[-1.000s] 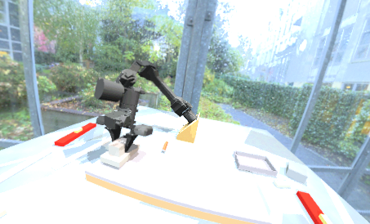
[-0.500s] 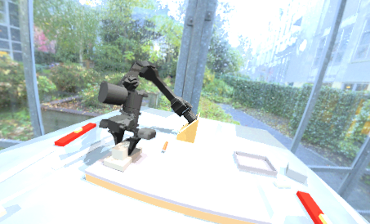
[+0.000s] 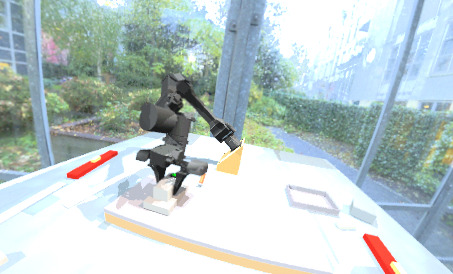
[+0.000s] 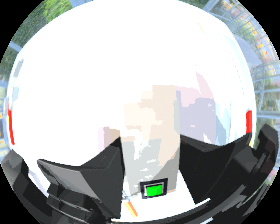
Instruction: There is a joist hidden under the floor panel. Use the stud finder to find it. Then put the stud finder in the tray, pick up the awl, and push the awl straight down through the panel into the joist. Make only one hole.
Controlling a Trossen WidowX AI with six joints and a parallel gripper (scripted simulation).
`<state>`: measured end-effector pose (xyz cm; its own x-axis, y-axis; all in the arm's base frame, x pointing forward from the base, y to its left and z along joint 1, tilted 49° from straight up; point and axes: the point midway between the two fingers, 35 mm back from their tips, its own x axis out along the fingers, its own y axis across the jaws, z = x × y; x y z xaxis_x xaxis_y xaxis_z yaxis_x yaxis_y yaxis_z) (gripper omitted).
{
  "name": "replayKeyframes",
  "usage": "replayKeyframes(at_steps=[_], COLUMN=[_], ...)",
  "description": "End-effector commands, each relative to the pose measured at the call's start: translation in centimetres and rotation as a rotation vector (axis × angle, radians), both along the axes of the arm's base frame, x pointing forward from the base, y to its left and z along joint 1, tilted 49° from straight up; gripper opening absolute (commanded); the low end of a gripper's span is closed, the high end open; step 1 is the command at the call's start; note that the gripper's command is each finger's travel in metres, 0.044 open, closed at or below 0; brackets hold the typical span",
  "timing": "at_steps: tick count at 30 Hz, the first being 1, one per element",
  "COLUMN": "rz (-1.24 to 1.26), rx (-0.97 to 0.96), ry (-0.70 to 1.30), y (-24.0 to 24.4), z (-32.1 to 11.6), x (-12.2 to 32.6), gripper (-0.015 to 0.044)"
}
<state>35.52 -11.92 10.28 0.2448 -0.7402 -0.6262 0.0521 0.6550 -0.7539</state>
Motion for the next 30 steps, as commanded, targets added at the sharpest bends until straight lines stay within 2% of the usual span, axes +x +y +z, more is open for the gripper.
replayKeyframes(at_steps=[1,30], rz=[0.001,0.001], rx=[0.0,0.004], ry=[0.003,0.002], y=[1.1,7.3], z=[-1.3,-8.4], x=[-0.1,0.4], gripper=[0.0,0.0])
